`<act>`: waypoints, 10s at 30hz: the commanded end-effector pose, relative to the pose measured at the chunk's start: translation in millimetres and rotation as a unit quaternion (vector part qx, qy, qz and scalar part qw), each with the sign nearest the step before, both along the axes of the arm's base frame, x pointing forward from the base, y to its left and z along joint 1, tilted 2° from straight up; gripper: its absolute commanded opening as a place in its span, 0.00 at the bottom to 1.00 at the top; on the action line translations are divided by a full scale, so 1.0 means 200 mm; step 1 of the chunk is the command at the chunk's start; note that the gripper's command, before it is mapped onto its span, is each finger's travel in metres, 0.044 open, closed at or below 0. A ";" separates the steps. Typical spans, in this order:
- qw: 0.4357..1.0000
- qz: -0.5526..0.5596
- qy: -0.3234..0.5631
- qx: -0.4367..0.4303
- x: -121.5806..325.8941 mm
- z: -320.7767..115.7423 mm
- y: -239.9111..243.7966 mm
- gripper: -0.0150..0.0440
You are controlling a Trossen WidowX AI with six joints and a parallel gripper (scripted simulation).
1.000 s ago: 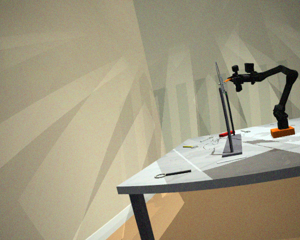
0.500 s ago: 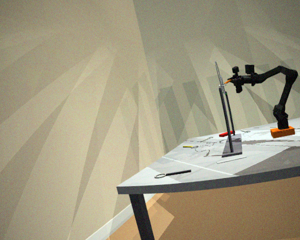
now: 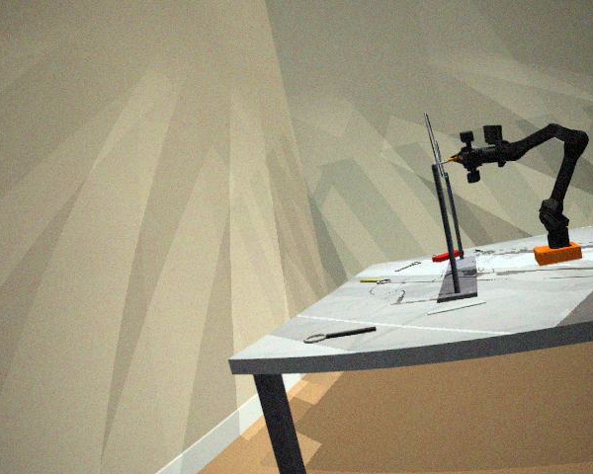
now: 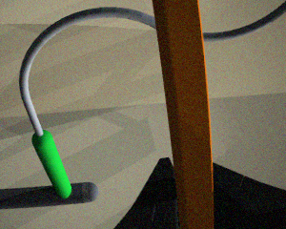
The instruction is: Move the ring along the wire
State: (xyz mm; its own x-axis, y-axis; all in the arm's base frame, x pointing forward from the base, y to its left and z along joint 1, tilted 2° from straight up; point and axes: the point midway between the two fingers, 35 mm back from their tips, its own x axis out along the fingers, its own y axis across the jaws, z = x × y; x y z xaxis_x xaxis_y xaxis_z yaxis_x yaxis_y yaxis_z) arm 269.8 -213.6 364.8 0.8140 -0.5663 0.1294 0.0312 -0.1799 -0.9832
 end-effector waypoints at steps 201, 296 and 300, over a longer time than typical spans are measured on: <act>-0.297 -0.031 -0.104 0.949 0.17 0.24 1.55 0.00; 0.135 -0.029 -0.117 0.984 0.16 0.22 1.49 0.00; 0.160 -0.029 -0.117 0.980 0.16 0.21 1.48 0.00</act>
